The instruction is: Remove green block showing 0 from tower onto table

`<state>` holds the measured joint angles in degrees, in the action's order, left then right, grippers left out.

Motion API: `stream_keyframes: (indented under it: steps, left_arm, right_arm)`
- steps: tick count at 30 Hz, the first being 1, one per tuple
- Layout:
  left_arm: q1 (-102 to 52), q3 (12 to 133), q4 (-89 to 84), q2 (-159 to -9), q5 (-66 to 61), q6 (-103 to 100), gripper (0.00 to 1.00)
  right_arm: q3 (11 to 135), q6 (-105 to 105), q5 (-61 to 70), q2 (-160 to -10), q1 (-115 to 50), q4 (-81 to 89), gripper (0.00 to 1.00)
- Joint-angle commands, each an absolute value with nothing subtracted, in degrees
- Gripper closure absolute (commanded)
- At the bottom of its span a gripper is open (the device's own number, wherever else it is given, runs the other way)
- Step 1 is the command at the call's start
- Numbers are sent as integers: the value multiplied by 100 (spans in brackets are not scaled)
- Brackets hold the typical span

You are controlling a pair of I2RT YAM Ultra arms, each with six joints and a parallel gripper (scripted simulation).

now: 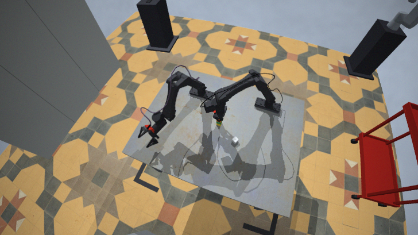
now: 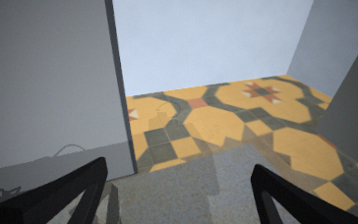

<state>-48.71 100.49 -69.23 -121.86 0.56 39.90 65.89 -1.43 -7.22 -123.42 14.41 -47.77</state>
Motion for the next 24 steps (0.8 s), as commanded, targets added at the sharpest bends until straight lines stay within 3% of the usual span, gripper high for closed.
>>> stream_keyframes:
  steps: [1, 15, 16, 24]
  left_arm:
    - [-4892, 9903, -6685, -12135, -1, 3941, 45]
    - [-4892, 9804, -6565, -12194, 0, 3941, 45]
    - [-4892, 9804, -6565, -12194, 0, 3941, 53]
    - [-4878, 9869, -6636, -12152, 0, 3975, 61]
  right_arm:
    - [6616, -144, -723, -12295, 1441, -4805, 0]
    - [6616, -144, -723, -12295, 1441, -4805, 0]
    - [6616, -144, -723, -12295, 1441, -4805, 0]
    - [6616, -144, -723, -12295, 1441, -4805, 0]
